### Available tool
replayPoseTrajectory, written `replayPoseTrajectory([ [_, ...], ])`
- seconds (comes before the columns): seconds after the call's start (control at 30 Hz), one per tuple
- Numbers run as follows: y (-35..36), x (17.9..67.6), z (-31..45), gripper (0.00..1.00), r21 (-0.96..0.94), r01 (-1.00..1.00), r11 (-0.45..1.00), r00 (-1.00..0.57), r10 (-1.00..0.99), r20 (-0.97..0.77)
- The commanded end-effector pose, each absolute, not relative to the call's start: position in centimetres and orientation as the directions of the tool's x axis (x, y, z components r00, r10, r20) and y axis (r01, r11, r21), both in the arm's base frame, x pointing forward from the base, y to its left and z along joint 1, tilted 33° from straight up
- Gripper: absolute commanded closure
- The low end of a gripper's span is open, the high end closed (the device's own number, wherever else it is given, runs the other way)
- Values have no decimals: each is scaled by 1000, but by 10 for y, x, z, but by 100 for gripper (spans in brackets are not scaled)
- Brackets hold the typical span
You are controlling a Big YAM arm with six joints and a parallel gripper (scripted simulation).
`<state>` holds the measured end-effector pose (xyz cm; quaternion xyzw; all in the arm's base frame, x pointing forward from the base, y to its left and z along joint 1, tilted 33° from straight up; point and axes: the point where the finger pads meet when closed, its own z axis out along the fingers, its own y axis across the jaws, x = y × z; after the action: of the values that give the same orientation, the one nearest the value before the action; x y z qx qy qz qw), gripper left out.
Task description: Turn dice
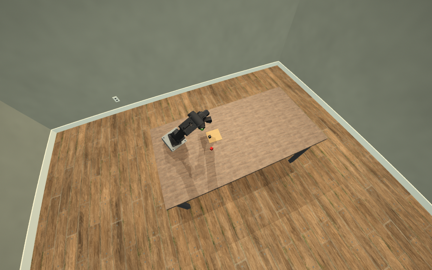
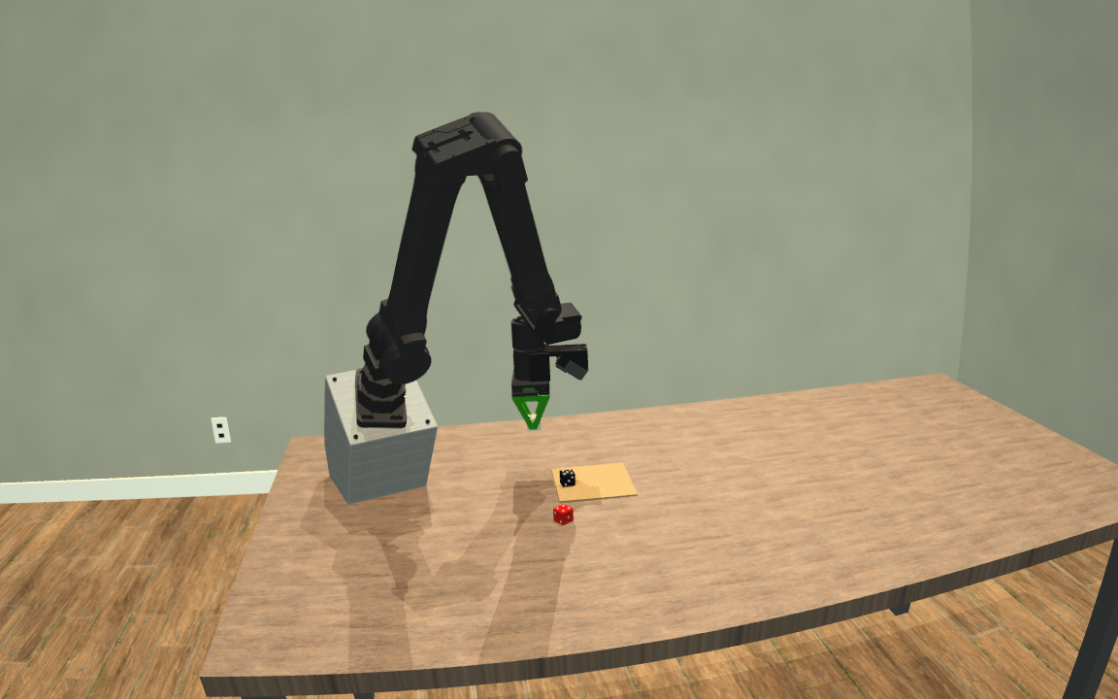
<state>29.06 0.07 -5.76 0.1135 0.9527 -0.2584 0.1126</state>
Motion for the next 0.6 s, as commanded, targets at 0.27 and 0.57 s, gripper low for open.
replayPoseTrajectory([
  [0.27, 0, 294, -54, 80, -462, 319, 828, -937, 201, -286],
  [0.57, -40, 379, 4, 80, -490, 170, 855, -969, 53, -243],
])
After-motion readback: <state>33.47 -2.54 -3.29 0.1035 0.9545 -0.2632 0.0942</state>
